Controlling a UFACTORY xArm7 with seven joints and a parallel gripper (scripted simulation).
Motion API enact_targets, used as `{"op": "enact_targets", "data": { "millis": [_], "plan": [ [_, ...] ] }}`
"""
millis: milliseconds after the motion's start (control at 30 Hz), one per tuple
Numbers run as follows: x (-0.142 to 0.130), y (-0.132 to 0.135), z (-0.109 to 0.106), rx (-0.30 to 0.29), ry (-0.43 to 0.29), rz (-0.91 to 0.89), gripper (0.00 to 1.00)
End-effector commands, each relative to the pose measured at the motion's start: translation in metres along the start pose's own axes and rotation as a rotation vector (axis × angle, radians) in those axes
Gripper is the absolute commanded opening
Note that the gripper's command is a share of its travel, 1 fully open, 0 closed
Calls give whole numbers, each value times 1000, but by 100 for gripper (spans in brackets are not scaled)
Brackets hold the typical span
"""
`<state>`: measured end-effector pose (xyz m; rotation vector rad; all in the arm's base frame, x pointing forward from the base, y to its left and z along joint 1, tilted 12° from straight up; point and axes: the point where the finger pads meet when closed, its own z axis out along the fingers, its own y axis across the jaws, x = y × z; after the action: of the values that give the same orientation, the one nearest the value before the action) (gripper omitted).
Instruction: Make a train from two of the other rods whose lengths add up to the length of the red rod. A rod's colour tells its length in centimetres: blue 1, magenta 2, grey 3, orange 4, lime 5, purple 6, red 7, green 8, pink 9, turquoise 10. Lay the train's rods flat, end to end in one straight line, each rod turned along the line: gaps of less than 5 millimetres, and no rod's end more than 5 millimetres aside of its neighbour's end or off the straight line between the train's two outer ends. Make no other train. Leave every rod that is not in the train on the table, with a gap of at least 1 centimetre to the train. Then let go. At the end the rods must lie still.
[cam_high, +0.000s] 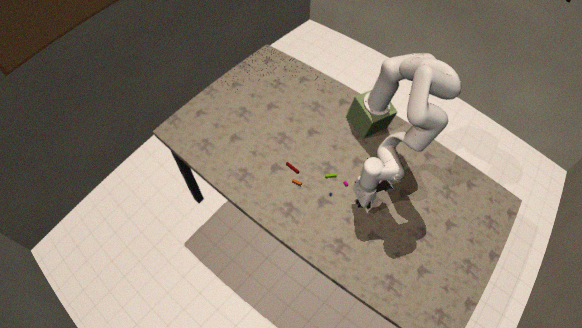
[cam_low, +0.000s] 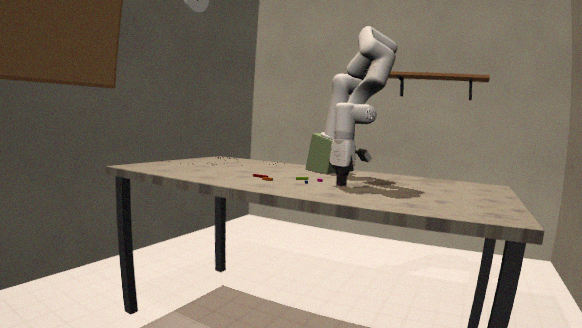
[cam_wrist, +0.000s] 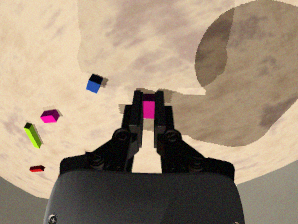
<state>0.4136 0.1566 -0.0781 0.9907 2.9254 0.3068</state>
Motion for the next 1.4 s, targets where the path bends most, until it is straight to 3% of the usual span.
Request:
{"op": "enact_targets", "data": {
  "millis": [0,400,633,1067,1367],
  "plan": [
    [-1,1,-1,-2,-2,1,4],
    [-1,1,-1,-2,-2,1,12],
    [-1,1,-1,-2,-2,1,24],
    [-1,1,-2,-2,-2,1,24],
    [-1,1,-35,-2,-2,1,24]
  ]
}}
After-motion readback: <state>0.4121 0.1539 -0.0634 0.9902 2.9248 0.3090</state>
